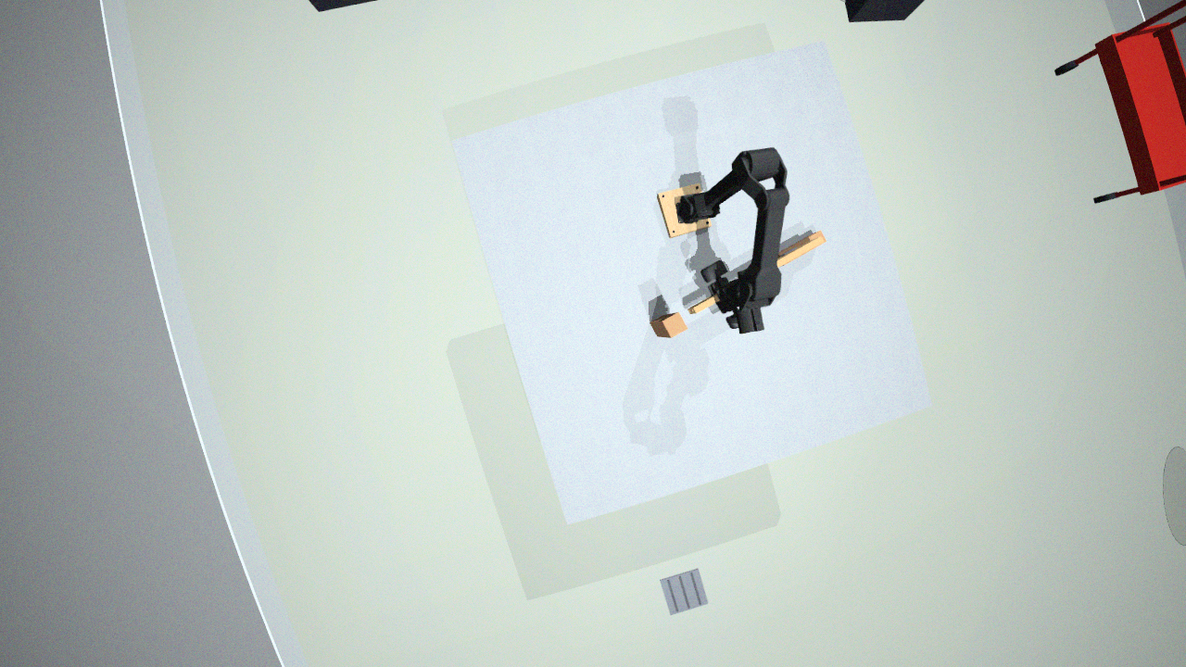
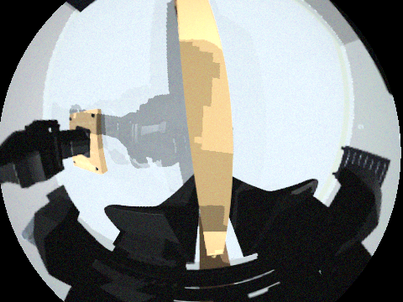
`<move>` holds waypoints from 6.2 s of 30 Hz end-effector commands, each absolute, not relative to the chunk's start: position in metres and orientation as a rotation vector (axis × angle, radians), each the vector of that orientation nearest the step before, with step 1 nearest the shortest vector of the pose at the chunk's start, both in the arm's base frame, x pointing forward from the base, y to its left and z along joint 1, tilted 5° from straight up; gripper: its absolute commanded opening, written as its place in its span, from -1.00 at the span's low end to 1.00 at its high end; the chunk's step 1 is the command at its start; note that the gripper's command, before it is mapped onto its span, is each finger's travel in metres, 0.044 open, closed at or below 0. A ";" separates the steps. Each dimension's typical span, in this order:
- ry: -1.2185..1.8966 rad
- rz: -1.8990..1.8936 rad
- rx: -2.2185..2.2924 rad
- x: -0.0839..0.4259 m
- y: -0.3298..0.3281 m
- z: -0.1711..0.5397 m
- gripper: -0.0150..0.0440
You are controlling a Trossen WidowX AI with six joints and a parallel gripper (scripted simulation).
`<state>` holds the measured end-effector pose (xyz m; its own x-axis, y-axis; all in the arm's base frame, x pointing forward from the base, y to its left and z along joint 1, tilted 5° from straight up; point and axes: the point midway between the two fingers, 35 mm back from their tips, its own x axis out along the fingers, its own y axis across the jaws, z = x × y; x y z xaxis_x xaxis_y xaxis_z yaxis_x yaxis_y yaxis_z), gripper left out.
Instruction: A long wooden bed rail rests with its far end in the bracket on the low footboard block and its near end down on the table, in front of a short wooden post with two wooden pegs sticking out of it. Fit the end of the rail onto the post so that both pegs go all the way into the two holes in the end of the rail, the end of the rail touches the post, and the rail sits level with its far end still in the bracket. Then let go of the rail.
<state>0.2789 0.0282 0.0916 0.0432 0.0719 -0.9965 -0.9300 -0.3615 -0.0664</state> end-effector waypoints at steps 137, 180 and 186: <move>0.915 1.453 -1.458 0.295 -0.009 0.091 -0.49; 0.916 1.453 -1.459 0.300 -0.022 0.091 -0.49; 0.916 1.452 -1.459 0.300 -0.023 0.091 -0.49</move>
